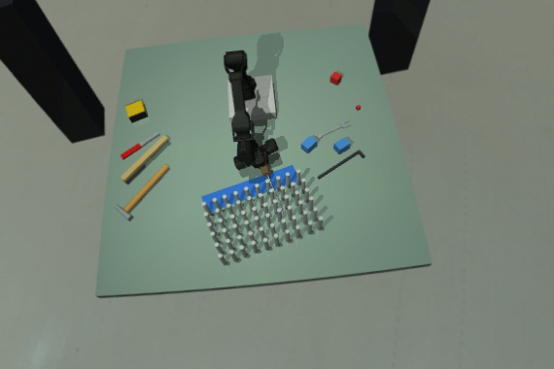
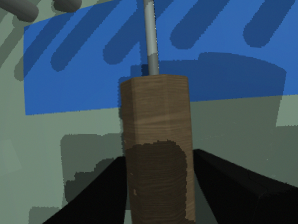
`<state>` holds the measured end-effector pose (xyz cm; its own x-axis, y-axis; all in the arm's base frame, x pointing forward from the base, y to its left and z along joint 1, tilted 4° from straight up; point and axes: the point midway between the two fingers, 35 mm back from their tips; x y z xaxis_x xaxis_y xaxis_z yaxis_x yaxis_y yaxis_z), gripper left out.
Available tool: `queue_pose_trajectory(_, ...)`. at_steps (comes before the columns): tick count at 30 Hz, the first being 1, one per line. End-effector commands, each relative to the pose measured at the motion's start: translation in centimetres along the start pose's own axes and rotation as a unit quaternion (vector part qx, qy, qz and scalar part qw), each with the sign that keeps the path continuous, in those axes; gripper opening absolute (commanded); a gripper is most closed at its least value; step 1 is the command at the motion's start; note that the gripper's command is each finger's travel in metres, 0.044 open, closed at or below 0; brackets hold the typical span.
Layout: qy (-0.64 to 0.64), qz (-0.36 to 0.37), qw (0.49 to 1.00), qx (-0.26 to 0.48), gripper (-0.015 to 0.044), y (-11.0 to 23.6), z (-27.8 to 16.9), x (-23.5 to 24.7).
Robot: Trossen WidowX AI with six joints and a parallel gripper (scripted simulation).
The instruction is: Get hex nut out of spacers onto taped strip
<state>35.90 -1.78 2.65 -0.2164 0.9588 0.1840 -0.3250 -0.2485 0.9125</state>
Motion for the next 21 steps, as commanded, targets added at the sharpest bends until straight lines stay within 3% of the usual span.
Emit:
queue_pose_trajectory(1, -0.001, -0.002, 1.000, 0.000, 0.0000, 0.1, -0.3, 0.0)
queue_pose_trajectory(21, 0.000, -0.002, 1.000, 0.001, 0.0000, 0.4, -1.4, 0.3)
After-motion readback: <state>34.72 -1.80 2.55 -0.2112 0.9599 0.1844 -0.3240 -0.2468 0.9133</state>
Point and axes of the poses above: the point midway between the two fingers, 35 mm back from their tips, its own y axis back along the fingers, its own x axis across the jaws, z = x × y, and after that the axes turned 5 degrees about y, right-handed
